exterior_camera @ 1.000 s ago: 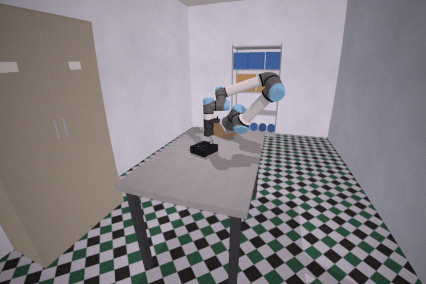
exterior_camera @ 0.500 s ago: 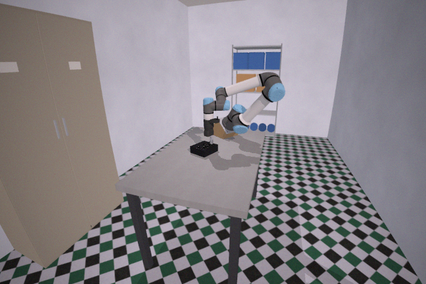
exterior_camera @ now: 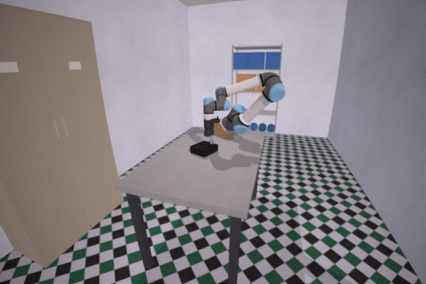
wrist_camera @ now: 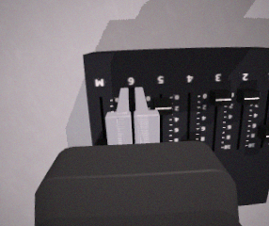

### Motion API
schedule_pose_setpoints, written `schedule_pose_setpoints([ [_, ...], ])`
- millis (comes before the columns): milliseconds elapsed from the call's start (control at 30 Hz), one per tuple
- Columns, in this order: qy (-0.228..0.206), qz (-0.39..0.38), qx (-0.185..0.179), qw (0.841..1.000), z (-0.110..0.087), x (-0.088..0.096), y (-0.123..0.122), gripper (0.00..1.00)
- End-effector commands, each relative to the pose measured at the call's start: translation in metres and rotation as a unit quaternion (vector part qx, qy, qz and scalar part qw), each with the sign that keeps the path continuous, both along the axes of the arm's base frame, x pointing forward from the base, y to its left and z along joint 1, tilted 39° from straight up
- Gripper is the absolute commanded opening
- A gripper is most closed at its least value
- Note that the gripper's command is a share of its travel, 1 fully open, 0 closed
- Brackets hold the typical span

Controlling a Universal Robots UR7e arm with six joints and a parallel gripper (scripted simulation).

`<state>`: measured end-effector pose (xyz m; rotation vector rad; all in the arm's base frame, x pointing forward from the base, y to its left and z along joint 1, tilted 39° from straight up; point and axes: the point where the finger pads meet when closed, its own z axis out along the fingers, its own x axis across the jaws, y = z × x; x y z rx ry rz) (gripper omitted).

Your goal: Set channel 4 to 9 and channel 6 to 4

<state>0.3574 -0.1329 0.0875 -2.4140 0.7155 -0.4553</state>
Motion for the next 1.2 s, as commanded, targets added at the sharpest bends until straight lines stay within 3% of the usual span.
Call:
schedule_pose_setpoints([
  [0,0.000,0.000,0.001,1.000,0.001,0.001,0.003,0.00],
  [267,0.000,0.000,0.001,1.000,0.004,-0.001,0.001,0.00],
  [800,0.000,0.000,0.001,1.000,0.031,-0.017,-0.014,0.00],
  [1167,0.000,0.000,0.001,1.000,0.032,-0.018,-0.015,0.00],
])
